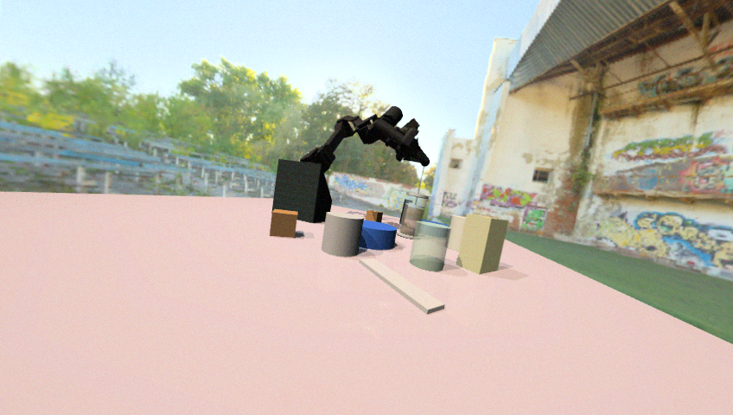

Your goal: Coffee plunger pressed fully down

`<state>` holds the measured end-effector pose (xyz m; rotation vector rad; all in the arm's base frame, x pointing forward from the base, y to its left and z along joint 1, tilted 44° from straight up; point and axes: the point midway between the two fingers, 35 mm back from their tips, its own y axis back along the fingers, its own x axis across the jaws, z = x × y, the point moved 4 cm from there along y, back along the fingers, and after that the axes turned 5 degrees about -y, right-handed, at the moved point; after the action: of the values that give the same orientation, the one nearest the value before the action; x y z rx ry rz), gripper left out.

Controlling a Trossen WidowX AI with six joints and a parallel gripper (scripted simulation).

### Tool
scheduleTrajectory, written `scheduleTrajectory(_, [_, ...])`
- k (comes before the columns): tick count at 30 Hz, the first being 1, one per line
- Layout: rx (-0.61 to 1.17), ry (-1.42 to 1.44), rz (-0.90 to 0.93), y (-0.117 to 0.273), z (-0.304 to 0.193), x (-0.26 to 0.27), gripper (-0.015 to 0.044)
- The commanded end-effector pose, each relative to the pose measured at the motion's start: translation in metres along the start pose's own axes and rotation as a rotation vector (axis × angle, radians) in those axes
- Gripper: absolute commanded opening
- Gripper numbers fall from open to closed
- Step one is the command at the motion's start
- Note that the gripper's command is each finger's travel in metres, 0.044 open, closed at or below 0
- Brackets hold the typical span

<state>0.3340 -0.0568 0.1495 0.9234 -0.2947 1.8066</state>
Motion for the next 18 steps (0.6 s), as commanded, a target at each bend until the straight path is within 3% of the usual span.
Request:
scheduleTrajectory(1, [0.06, -0.041, -0.001, -0.01, -0.026, -0.005, 0.0121])
scheduleTrajectory(18, [0.059, -0.042, 0.0, -0.026, -0.049, -0.006, 0.0121])
